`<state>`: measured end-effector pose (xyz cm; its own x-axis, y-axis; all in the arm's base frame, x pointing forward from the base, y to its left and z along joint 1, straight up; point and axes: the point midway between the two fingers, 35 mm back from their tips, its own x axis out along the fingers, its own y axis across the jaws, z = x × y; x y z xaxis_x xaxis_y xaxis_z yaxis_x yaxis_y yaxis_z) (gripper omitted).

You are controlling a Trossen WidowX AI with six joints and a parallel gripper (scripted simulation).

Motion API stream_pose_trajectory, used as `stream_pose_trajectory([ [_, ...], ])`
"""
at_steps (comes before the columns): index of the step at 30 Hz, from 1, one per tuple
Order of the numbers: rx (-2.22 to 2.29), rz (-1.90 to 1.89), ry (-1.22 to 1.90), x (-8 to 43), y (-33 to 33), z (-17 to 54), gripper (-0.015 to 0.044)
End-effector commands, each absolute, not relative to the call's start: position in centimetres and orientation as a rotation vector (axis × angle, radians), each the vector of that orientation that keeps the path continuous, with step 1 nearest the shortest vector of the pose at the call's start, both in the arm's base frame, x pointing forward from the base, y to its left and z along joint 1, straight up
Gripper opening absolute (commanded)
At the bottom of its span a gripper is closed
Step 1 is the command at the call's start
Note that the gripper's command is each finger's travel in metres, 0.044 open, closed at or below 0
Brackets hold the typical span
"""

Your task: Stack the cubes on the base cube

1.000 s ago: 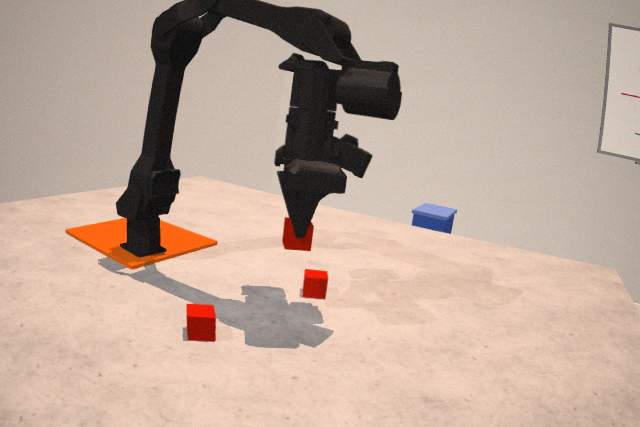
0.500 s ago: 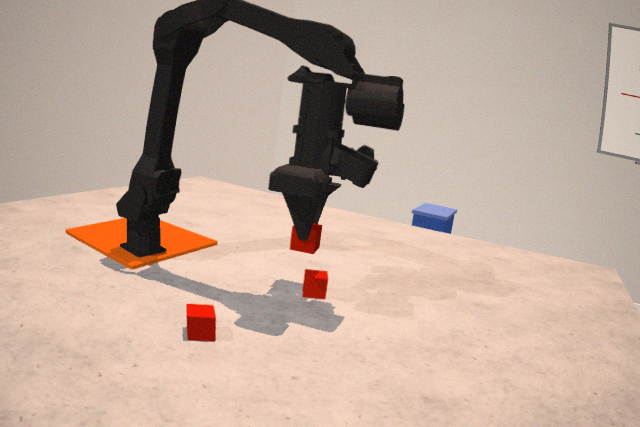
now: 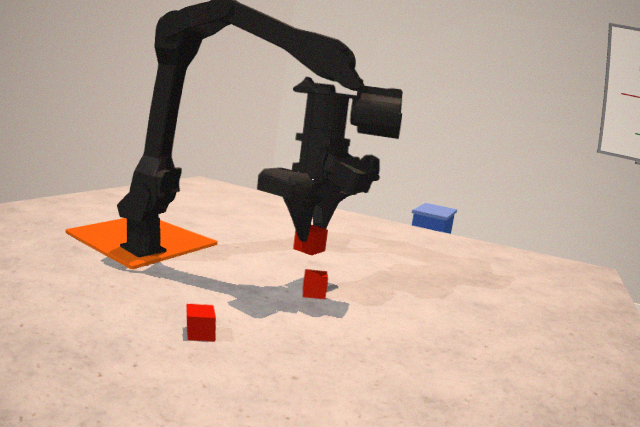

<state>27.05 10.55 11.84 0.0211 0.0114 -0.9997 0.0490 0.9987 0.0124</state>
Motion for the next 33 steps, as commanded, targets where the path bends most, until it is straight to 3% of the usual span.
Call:
stream_pose_trajectory([
  [1,0.146,-0.129,1.546,26.6,11.4,11.4,0.0105],
  [33,0.183,-0.165,1.543,26.5,11.7,9.0,0.0105],
])
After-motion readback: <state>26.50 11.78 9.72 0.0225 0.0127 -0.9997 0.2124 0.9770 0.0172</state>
